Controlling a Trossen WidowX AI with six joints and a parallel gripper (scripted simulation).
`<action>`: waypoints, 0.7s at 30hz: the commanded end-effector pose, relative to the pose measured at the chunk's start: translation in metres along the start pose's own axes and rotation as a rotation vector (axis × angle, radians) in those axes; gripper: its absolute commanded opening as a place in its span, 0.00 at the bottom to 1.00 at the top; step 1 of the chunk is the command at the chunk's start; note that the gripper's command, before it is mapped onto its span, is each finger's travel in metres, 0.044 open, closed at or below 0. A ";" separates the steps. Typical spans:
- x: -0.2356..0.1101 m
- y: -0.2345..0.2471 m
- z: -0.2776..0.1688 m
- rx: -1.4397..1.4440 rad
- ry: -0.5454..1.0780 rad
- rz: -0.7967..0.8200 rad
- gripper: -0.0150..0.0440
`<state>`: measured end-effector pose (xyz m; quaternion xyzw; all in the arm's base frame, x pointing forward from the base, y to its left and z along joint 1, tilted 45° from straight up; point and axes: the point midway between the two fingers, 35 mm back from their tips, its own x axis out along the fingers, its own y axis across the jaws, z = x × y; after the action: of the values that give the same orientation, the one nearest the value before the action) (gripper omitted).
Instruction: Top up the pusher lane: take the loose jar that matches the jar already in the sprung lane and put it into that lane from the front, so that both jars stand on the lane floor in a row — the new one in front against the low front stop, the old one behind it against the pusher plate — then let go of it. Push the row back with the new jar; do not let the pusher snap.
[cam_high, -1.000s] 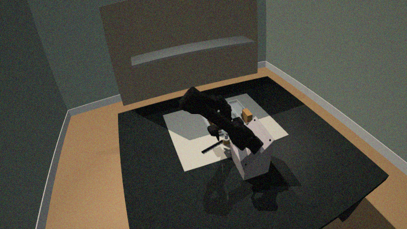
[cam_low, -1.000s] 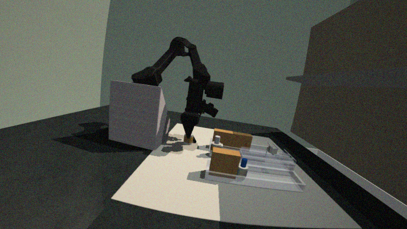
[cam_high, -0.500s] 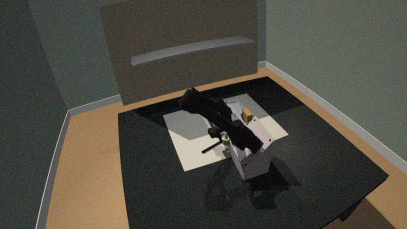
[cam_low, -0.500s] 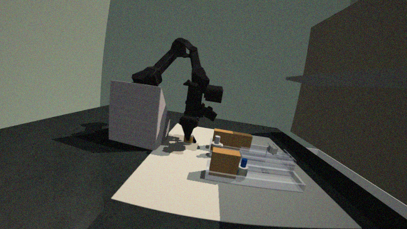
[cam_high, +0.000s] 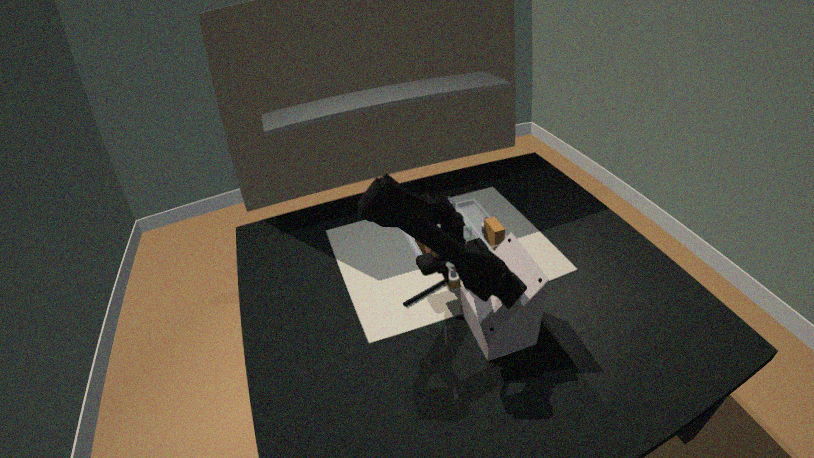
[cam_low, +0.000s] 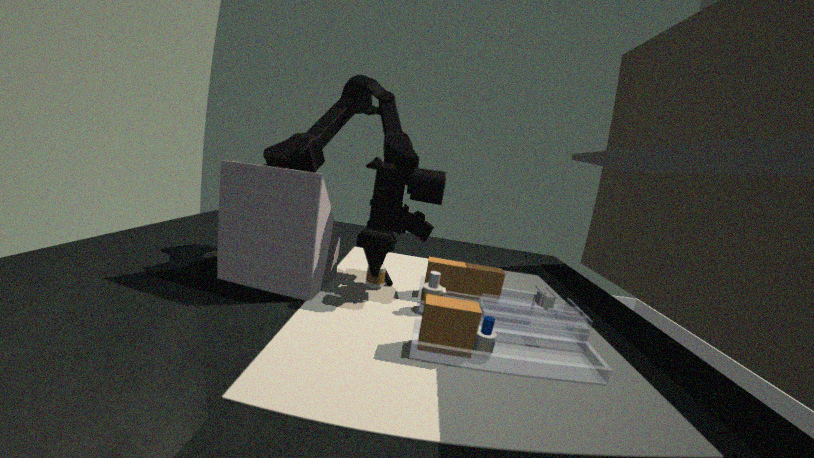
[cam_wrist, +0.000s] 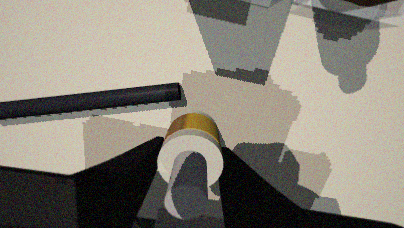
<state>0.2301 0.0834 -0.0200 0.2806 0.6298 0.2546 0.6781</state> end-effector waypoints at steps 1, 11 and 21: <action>-0.017 -0.002 0.007 -0.007 -0.011 -0.007 0.25; -0.070 -0.004 0.010 -0.007 -0.010 -0.011 0.25; -0.101 -0.001 0.007 -0.008 -0.010 -0.002 0.25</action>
<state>0.2304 0.0150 0.0466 0.2815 0.6251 0.2532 0.6826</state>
